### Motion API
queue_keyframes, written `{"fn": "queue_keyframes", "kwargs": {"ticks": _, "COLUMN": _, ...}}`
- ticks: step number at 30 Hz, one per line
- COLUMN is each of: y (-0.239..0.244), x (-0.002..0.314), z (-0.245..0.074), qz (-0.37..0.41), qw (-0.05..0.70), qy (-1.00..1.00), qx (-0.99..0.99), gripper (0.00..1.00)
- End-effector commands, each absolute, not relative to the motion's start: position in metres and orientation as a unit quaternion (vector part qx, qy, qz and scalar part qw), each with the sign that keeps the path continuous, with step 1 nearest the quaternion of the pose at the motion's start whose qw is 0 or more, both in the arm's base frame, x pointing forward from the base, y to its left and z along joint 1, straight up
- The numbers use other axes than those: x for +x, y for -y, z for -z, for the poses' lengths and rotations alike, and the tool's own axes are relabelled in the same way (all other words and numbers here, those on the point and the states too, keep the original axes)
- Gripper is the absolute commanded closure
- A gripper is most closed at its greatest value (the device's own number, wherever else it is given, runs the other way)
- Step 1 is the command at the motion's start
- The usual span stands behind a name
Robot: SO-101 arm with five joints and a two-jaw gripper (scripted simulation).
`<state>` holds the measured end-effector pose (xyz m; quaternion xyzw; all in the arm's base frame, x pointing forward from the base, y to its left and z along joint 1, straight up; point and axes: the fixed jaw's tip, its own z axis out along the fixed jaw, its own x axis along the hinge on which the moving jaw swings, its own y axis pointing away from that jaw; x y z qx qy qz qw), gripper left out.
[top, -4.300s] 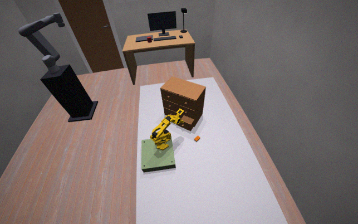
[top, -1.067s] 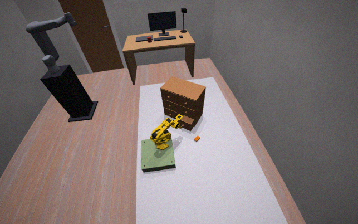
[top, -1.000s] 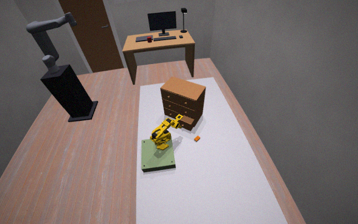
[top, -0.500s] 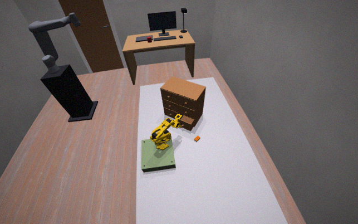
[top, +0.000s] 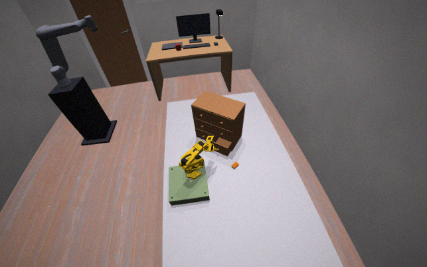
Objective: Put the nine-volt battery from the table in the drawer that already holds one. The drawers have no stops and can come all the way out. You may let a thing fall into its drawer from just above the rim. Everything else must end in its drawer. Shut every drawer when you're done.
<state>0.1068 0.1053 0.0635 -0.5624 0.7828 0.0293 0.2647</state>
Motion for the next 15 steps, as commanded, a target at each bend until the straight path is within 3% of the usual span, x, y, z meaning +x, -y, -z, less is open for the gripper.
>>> {"fn": "queue_keyframes", "kwargs": {"ticks": 1, "y": -0.1038, "x": 0.1031, "z": -0.0597, "qz": -0.018, "qw": 0.257, "qy": -0.753, "qx": -0.605, "gripper": 0.79}}
{"fn": "queue_keyframes", "kwargs": {"ticks": 15, "y": -0.1027, "x": 0.1021, "z": -0.0588, "qz": 0.018, "qw": 0.257, "qy": -0.654, "qx": -0.712, "gripper": 0.79}}
